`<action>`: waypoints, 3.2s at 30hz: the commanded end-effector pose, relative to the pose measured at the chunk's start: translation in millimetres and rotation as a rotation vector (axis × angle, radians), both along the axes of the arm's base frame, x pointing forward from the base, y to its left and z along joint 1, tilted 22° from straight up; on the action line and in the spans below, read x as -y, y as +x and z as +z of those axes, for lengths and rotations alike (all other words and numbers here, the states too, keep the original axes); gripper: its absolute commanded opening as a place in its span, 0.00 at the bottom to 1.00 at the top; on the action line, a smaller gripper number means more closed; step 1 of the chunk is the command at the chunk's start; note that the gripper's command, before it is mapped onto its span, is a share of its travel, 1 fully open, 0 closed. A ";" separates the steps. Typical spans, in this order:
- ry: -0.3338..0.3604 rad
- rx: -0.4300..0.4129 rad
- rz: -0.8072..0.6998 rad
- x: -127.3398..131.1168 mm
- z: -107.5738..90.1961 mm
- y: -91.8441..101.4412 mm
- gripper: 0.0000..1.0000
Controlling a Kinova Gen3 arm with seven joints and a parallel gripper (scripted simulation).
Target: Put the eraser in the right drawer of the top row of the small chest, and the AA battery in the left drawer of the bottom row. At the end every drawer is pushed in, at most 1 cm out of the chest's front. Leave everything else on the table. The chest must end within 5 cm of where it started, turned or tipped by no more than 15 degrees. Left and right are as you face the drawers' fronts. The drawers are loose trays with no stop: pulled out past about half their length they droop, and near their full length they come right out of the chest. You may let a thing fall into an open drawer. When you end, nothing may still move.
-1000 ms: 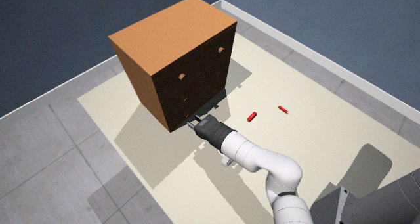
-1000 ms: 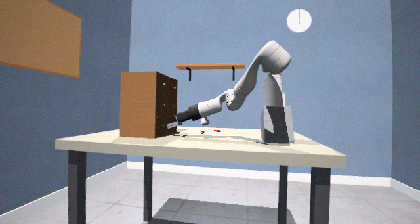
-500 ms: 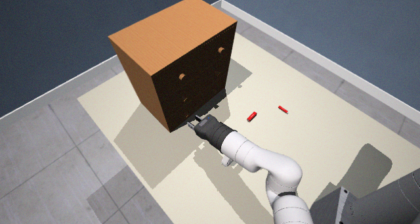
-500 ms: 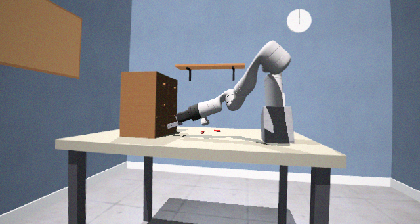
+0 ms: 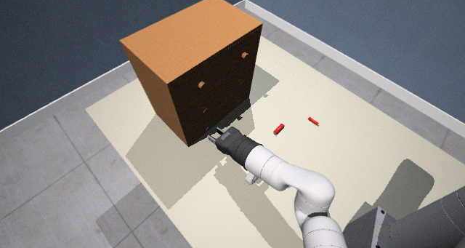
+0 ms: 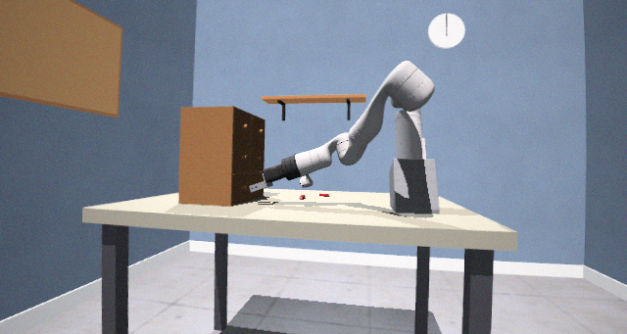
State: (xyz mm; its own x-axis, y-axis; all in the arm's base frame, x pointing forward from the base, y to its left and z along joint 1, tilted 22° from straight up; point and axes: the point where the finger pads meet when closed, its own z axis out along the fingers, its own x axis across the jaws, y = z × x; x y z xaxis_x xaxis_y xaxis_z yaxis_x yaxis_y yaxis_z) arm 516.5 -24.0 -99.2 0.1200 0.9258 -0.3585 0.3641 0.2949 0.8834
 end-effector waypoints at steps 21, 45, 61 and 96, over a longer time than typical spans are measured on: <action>0.003 0.005 -0.001 0.9 1.2 -0.8 0.67; 0.003 0.005 -0.001 0.9 1.2 -0.8 0.67; 0.003 0.005 0.000 1.5 1.3 3.8 0.67; 0.002 0.005 0.000 5.3 2.0 34.1 0.67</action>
